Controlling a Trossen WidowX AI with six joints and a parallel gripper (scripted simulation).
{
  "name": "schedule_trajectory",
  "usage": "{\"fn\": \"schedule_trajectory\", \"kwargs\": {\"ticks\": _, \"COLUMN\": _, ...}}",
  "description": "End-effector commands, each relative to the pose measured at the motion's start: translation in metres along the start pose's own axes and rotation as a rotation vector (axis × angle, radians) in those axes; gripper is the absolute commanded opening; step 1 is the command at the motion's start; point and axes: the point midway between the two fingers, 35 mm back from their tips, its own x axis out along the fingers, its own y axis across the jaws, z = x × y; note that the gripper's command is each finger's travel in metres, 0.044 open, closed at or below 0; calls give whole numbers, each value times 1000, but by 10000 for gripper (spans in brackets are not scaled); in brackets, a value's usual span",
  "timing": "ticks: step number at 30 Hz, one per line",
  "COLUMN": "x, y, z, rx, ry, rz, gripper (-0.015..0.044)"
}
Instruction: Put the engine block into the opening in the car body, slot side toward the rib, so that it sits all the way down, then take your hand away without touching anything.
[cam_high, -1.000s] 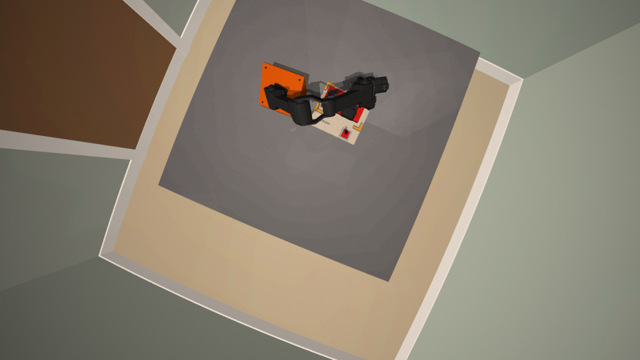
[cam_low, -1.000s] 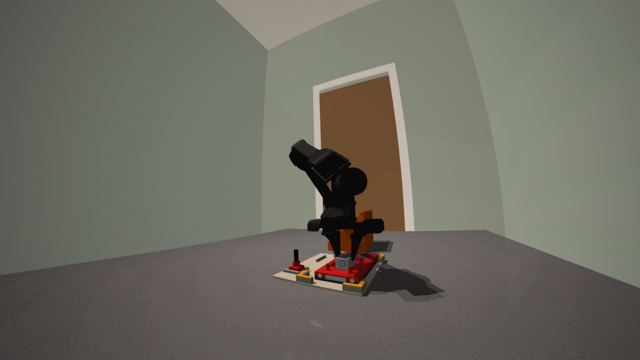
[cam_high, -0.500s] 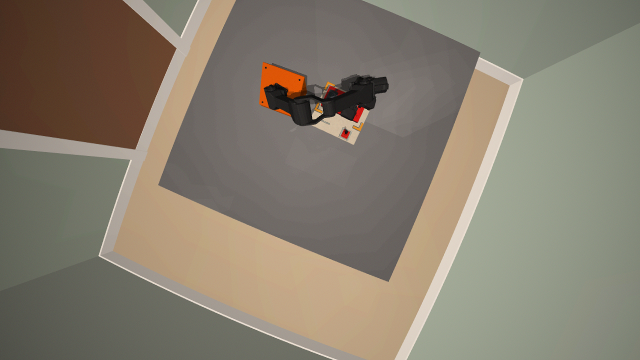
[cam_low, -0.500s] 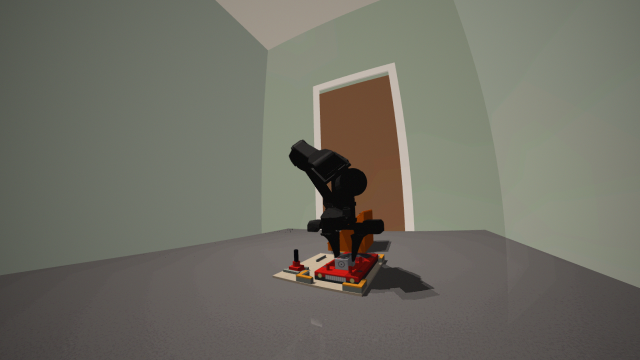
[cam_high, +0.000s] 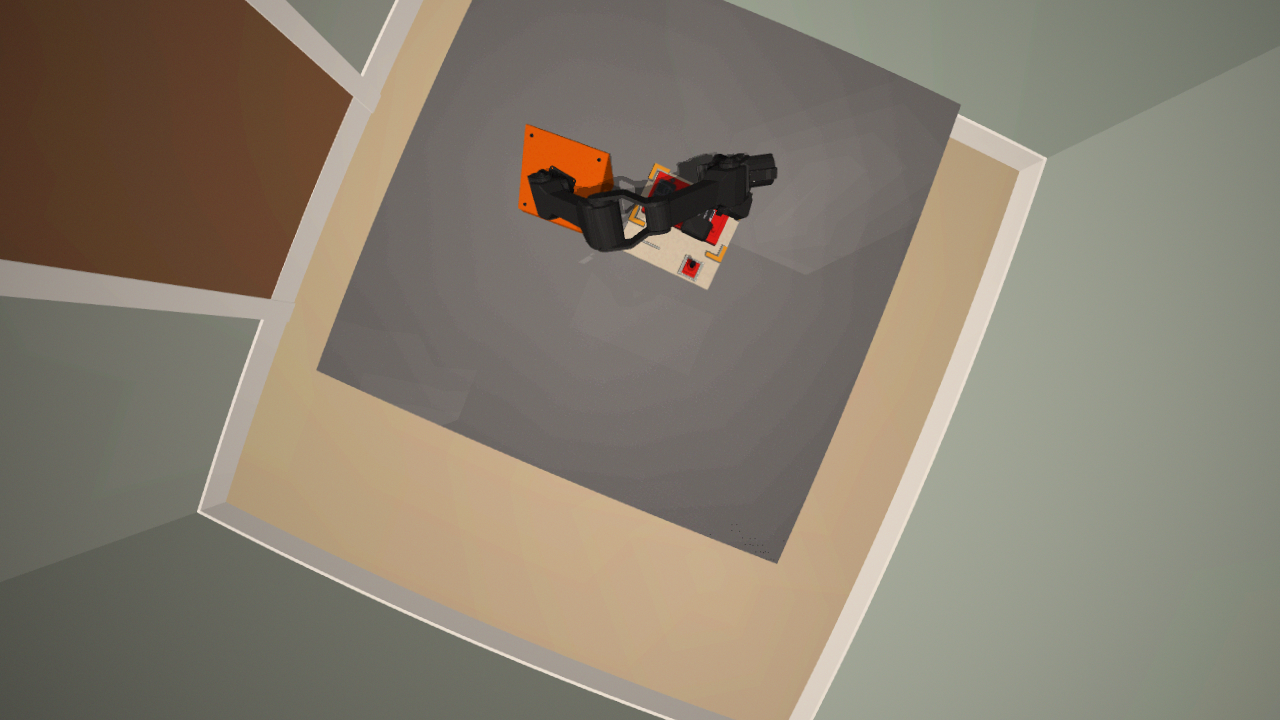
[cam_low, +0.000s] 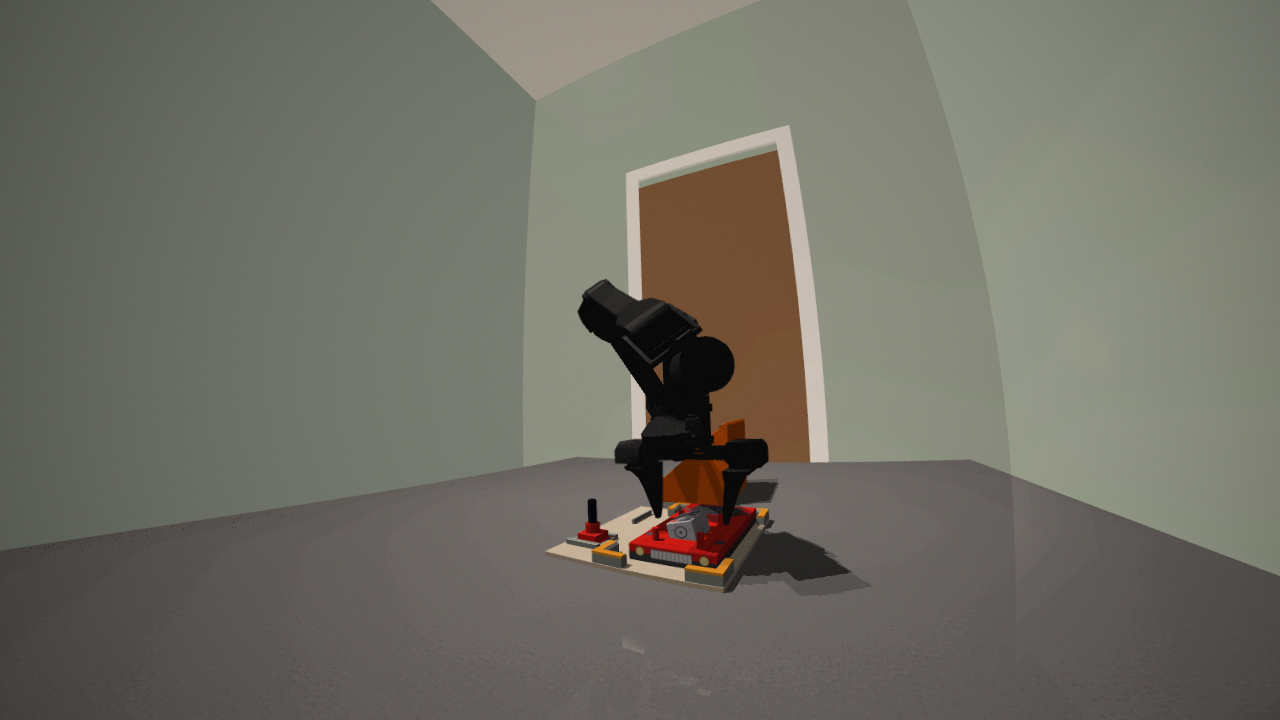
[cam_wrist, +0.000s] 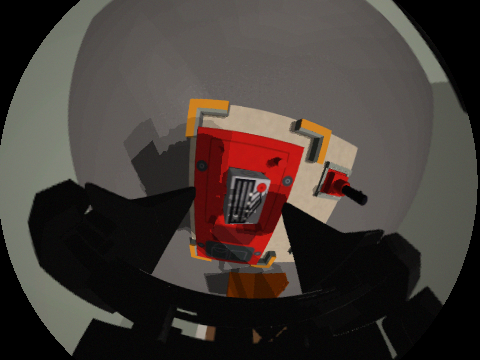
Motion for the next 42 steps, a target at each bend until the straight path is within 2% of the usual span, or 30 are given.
{"fn": "schedule_trajectory", "kwargs": {"ticks": 1, "x": 0, "y": 0, "z": 0, "rx": 0, "ry": -1, "rz": 0, "gripper": 440}}
{"fn": "schedule_trajectory", "kwargs": {"ticks": 23, "x": 0, "y": 0, "z": 0, "rx": 0, "ry": -1, "rz": 0, "gripper": 440}}
{"fn": "schedule_trajectory", "kwargs": {"ticks": 27, "x": -18, "y": -3, "z": -1, "rx": -3, "ry": -4, "rz": -1, "gripper": 440}}
{"fn": "schedule_trajectory", "kwargs": {"ticks": 33, "x": -18, "y": -3, "z": -1, "rx": -3, "ry": -4, "rz": -1, "gripper": 440}}
{"fn": "schedule_trajectory", "kwargs": {"ticks": 42, "x": -18, "y": -3, "z": -1, "rx": -3, "ry": -4, "rz": -1, "gripper": 204}}
